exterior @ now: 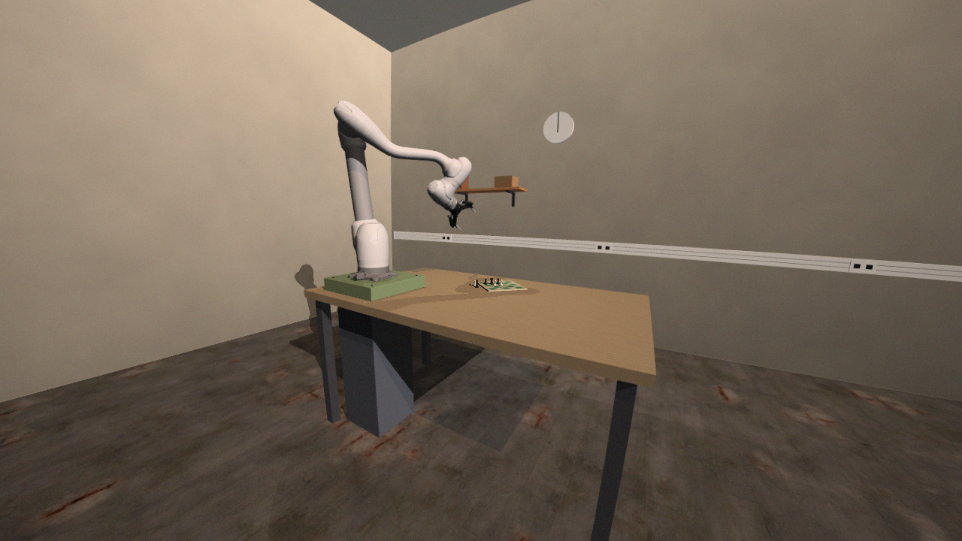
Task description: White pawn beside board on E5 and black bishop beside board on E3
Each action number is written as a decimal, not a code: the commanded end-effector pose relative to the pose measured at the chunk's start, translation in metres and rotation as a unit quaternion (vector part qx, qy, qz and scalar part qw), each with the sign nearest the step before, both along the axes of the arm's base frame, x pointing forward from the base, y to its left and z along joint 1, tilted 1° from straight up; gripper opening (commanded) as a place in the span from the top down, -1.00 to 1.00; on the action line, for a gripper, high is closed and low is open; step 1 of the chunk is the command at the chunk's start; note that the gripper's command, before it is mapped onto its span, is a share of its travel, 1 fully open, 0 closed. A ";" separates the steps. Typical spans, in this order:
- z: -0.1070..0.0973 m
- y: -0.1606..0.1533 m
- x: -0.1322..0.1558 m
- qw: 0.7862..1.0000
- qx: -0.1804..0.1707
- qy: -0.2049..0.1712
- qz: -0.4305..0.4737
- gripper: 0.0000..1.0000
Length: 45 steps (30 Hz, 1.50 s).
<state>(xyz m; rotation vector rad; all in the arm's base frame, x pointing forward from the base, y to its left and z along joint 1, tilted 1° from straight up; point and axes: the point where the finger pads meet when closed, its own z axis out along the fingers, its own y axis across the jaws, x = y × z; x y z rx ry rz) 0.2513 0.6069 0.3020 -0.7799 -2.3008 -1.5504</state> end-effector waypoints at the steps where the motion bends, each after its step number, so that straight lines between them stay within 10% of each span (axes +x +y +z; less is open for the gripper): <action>1: 0.000 0.000 0.000 1.000 0.000 0.000 0.000 -1.00; 22: 0.000 0.005 0.011 1.000 0.001 0.005 0.003 -1.00; 34: -0.022 0.026 0.139 0.996 0.002 0.076 0.041 -1.00; 45: -0.099 -0.051 0.302 0.974 -0.017 0.210 0.087 -1.00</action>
